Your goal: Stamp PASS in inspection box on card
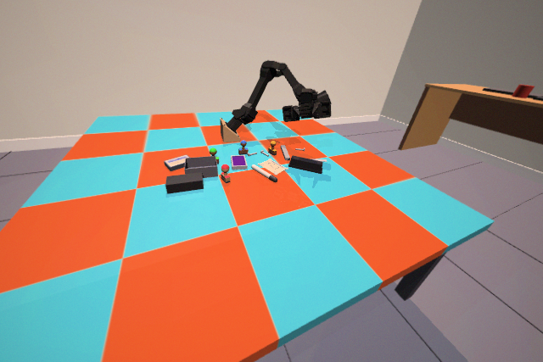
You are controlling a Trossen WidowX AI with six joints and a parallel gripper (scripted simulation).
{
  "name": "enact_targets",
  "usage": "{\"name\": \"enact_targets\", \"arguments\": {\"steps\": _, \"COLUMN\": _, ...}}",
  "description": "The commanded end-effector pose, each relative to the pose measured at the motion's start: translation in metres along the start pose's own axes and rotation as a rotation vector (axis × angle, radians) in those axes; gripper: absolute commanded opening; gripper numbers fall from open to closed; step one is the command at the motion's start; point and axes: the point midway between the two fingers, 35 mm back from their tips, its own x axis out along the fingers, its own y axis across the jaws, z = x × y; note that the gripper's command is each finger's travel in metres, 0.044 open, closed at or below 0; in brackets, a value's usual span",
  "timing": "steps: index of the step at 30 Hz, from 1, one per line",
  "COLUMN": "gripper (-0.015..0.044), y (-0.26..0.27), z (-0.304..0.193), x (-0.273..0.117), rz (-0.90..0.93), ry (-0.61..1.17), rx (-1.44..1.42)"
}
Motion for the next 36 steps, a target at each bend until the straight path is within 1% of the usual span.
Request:
{"name": "enact_targets", "arguments": {"steps": 1, "gripper": 0.0226, "y": -0.047, "z": -0.014, "x": 0.055, "rz": -0.195, "ry": 0.134, "rx": -0.402}}
{"name": "enact_targets", "arguments": {"steps": 5, "gripper": 0.0226, "y": -0.089, "z": -0.021, "x": 0.085, "rz": -0.315, "ry": 0.293, "rx": -0.651}}
{"name": "enact_targets", "arguments": {"steps": 9, "gripper": 0.0226, "y": -0.134, "z": -0.025, "x": 0.106, "rz": -0.407, "ry": 0.491, "rx": -0.845}}
{"name": "enact_targets", "arguments": {"steps": 14, "gripper": 0.0226, "y": -0.194, "z": -0.026, "x": 0.12, "rz": -0.472, "ry": 0.787, "rx": -1.001}}
{"name": "enact_targets", "arguments": {"steps": 18, "gripper": 0.0226, "y": -0.241, "z": -0.025, "x": 0.121, "rz": -0.462, "ry": 1.058, "rx": -1.055}}
{"name": "enact_targets", "arguments": {"steps": 22, "gripper": 0.0226, "y": -0.284, "z": -0.025, "x": 0.114, "rz": -0.353, "ry": 1.351, "rx": -1.038}}
{"name": "enact_targets", "arguments": {"steps": 25, "gripper": 0.0226, "y": -0.31, "z": -0.025, "x": 0.106, "rz": -0.206, "ry": 1.535, "rx": -0.969}}
{"name": "enact_targets", "arguments": {"steps": 27, "gripper": 0.0226, "y": -0.325, "z": -0.024, "x": 0.1, "rz": -0.082, "ry": 1.624, "rx": -0.9}}
{"name": "enact_targets", "arguments": {"steps": 29, "gripper": 0.0226, "y": -0.336, "z": -0.022, "x": 0.095, "rz": 0.058, "ry": 1.68, "rx": -0.815}}
{"name": "enact_targets", "arguments": {"steps": 32, "gripper": 0.0226, "y": -0.35, "z": -0.017, "x": 0.087, "rz": 0.238, "ry": 1.693, "rx": -0.7}}
{"name": "enact_targets", "arguments": {"steps": 34, "gripper": 0.0226, "y": -0.354, "z": -0.015, "x": 0.085, "rz": 0.286, "ry": 1.686, "rx": -0.669}}
{"name": "enact_targets", "arguments": {"steps": 36, "gripper": 0.0226, "y": -0.354, "z": -0.015, "x": 0.085, "rz": 0.288, "ry": 1.686, "rx": -0.668}}
